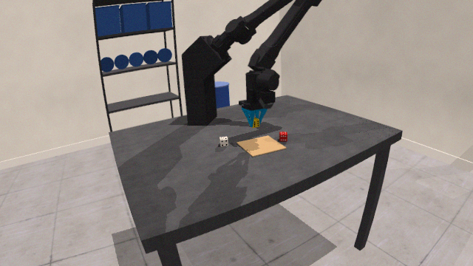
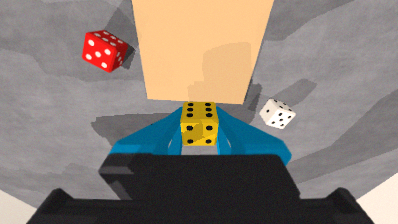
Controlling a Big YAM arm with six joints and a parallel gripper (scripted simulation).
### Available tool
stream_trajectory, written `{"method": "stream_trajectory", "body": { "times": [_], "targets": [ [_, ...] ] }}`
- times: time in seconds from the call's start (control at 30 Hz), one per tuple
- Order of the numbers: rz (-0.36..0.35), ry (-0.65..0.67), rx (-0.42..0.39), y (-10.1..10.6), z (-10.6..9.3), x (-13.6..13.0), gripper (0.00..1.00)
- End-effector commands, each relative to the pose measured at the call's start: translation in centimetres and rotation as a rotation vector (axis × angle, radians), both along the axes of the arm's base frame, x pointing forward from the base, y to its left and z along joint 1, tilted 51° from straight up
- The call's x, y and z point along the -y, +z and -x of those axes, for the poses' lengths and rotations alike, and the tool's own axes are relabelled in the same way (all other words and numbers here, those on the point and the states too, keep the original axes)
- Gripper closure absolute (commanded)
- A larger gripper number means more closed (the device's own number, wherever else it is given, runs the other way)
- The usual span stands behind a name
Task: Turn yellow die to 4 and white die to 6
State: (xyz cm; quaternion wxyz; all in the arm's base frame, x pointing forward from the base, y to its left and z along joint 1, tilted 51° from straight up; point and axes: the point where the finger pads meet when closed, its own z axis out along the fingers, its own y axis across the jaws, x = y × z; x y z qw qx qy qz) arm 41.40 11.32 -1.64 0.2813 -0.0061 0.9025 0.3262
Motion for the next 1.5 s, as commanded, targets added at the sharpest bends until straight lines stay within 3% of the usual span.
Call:
{"method": "stream_trajectory", "body": {
  "times": [0.0,0.43,0.53,1.47],
  "targets": [
    [-0.015,-0.002,-0.004,-1.2,-0.8,-1.5,0.75],
    [-0.015,-0.002,-0.005,-3.6,-2.6,-3.7,0.75],
    [-0.013,-0.001,-0.024,-4.2,-1.7,-3.7,0.75],
    [-0.012,0.002,-0.006,-3.6,-2.1,-3.7,0.75]
  ]
}}
